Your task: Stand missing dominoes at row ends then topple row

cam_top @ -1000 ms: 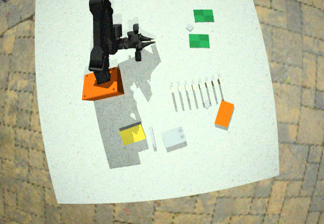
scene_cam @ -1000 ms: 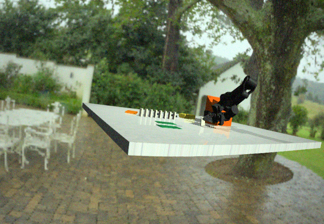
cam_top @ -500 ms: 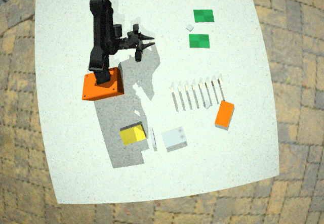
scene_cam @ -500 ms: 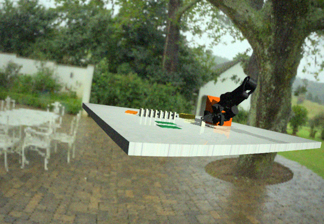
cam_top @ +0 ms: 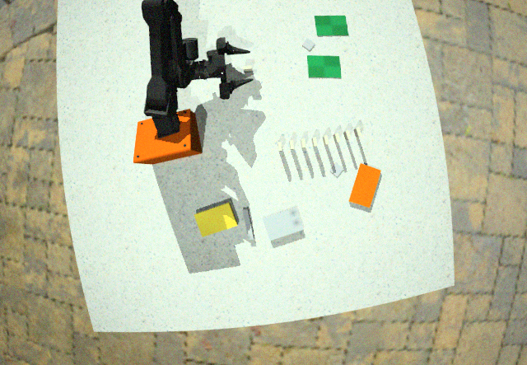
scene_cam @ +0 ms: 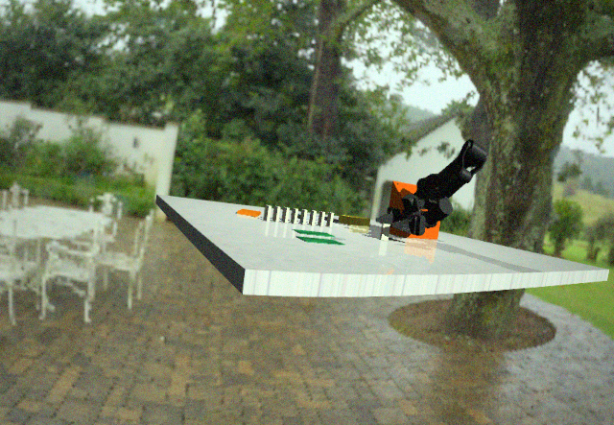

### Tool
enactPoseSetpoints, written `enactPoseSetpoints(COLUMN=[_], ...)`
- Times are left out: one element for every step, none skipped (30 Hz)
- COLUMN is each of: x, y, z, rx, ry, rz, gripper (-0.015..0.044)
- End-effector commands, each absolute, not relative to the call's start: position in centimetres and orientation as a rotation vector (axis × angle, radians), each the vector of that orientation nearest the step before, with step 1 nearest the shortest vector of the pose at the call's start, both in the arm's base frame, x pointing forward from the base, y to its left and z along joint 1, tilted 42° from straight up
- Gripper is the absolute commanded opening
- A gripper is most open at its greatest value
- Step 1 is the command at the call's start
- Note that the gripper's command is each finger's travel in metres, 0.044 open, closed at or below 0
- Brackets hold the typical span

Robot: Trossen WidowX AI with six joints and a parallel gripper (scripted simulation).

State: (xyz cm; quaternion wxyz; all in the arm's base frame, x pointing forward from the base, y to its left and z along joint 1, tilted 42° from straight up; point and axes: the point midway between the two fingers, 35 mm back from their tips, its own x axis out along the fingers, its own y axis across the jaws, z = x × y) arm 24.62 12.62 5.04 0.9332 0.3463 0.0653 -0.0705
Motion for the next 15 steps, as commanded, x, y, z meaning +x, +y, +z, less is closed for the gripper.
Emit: enactPoseSetpoints(x=[24.6, 24.6, 24.5, 24.5, 24.4, 24.3, 24.3, 24.2, 24.4, 24.7, 25.2, 25.9, 26.4, 27.0, 27.6], y=[11.7, 11.3, 11.0, 10.7, 10.3, 10.0, 9.9, 9.8, 9.8, 10.0, 10.1, 10.3, 10.5, 10.6, 10.8], z=[6.2, 6.6, 7.0, 7.3, 7.6, 7.8, 7.9, 8.0, 8.1, 8.4, 8.9, 9.3, 9.2, 9.0, 8.8], rx=[0.71, 0.709, 0.709, 0.708, 0.708, 0.707, 0.707, 0.707, 0.715, 0.738, 0.776, 0.791, 0.742, 0.682, 0.617], ry=[0.133, 0.133, 0.134, 0.134, 0.134, 0.134, 0.134, 0.134, 0.132, 0.125, 0.113, 0.109, 0.128, 0.153, 0.18], rz=[-0.144, -0.143, -0.142, -0.142, -0.141, -0.14, -0.14, -0.14, -0.139, -0.137, -0.133, -0.129, -0.126, -0.123, -0.117], gripper=[0.044, 0.044, 0.044, 0.044, 0.044, 0.044, 0.044, 0.044, 0.044, 0.044, 0.044, 0.044, 0.044, 0.044, 0.044])
